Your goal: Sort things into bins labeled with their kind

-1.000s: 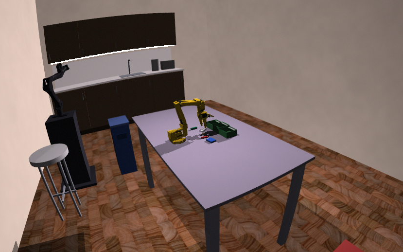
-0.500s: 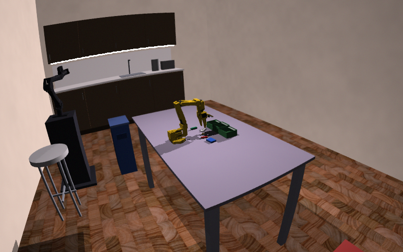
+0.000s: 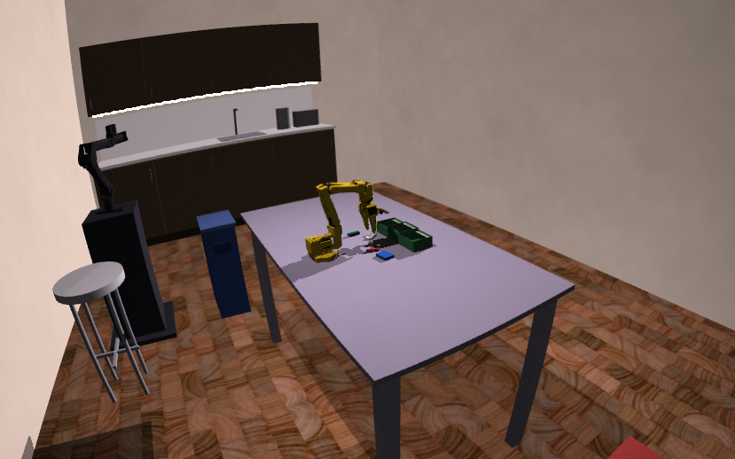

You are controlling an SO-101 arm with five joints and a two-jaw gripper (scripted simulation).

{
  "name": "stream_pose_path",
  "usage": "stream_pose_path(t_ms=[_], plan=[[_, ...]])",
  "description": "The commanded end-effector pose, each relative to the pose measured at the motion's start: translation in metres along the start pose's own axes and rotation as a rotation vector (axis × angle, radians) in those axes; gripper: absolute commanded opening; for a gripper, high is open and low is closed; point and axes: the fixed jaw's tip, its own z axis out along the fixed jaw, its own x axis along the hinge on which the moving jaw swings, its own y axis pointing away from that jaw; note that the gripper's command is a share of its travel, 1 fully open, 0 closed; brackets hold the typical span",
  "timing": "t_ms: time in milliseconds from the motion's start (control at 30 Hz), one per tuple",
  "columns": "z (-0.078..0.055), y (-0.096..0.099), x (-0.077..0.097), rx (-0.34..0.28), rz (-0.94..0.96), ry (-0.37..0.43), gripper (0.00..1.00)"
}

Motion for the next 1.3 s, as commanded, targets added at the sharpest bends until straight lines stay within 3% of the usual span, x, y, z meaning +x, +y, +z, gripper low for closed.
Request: stream_pose_path(t_ms=[0,233,733,1267], plan=[[-0.001,0.002,-0.004,0.002,-0.004,-0.033,0.23],[0.006,0.001,-0.005,0.002,-0.004,-0.033,0.23],[0.035,0.001,-0.006,0.002,-0.004,-0.033,0.23],[0.045,0.002,-0.005,0.002,-0.004,-0.033,0.23]])
